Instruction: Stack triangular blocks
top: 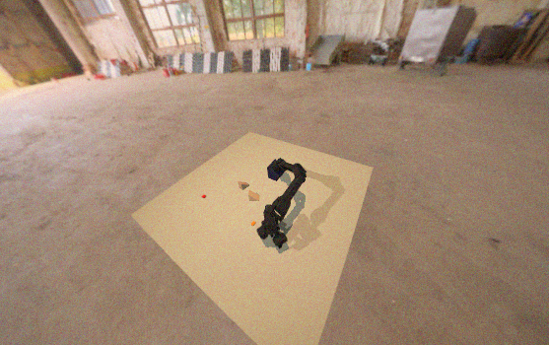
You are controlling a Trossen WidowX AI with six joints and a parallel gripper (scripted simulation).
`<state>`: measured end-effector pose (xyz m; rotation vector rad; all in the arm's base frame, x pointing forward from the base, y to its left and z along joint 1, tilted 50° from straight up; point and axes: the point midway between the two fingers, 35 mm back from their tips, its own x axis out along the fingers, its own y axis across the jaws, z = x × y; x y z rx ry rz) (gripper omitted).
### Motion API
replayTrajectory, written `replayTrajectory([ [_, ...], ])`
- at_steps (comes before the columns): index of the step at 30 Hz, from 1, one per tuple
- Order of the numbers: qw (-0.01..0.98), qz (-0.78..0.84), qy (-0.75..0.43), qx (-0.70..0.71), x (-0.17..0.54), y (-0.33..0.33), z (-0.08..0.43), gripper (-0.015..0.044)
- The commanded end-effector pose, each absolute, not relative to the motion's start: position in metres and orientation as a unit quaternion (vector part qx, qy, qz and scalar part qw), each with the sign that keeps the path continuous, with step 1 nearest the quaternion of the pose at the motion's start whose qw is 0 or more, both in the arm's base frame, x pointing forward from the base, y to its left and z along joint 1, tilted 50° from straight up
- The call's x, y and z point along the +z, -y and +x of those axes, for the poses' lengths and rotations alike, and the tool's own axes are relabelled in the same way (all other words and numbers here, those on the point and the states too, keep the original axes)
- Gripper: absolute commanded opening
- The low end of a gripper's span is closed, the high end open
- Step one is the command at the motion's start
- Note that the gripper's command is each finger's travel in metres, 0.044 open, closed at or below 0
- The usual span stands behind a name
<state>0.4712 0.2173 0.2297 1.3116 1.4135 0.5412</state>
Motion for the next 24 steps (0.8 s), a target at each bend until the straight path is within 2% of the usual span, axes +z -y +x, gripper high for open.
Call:
replayTrajectory([
  [1,0.55,0.55,-0.603,0.177,0.19,-0.175,0.476,0.044],
  [10,0.52,0.549,-0.652,0.046,0.091,-0.056,0.445,0.044],
  [20,0.395,0.562,-0.726,-0.023,0.026,0.046,0.338,0.044],
  [24,0.347,0.573,-0.742,-0.016,0.021,0.063,0.303,0.044],
])
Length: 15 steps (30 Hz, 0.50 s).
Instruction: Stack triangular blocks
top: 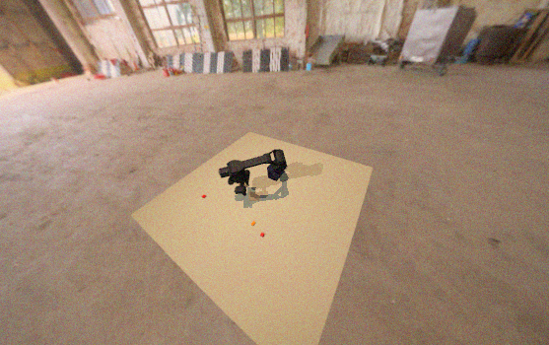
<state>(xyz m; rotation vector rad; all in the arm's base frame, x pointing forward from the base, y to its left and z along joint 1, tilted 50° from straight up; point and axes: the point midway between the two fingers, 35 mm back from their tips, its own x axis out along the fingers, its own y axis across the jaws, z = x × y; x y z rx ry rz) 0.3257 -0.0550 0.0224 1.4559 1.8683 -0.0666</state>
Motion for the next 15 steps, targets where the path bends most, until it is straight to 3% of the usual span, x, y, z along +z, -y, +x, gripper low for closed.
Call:
replayTrajectory([
  [1,0.347,0.573,-0.742,-0.016,0.021,0.063,0.303,0.044],
  [15,0.348,0.573,-0.742,-0.018,0.013,0.05,0.305,0.044],
])
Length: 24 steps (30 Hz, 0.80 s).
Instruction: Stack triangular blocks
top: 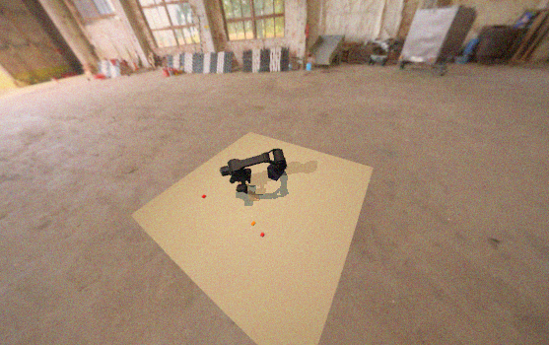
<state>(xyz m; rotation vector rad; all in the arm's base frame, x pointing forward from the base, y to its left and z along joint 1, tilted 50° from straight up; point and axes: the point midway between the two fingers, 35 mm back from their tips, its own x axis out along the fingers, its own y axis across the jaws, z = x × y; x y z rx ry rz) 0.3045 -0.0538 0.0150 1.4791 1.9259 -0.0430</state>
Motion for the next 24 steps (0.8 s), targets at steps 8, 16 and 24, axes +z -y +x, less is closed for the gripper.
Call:
replayTrajectory([
  [8,0.348,0.573,-0.742,-0.019,0.007,0.039,0.306,0.044],
  [16,0.347,0.573,-0.742,-0.02,0.001,0.027,0.306,0.044],
  [24,0.347,0.574,-0.742,-0.02,-0.005,0.015,0.306,0.044],
])
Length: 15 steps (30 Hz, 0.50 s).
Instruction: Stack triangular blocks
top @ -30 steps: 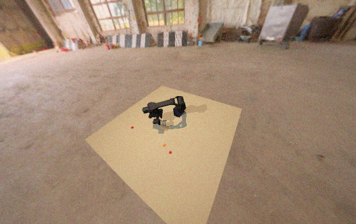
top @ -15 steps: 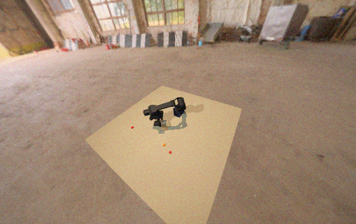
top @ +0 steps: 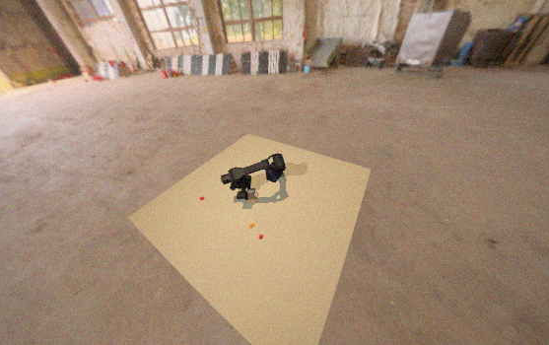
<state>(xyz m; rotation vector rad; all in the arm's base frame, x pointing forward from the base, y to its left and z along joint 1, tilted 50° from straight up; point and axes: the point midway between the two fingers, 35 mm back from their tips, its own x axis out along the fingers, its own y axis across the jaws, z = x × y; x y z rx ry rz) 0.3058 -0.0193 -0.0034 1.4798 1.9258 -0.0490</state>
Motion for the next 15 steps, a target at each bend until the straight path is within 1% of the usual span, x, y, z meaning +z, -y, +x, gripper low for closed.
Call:
replayTrajectory([
  [1,0.347,0.574,-0.742,-0.02,-0.006,0.014,0.306,0.044],
  [15,0.347,0.574,-0.742,-0.018,-0.015,-0.007,0.304,0.044],
])
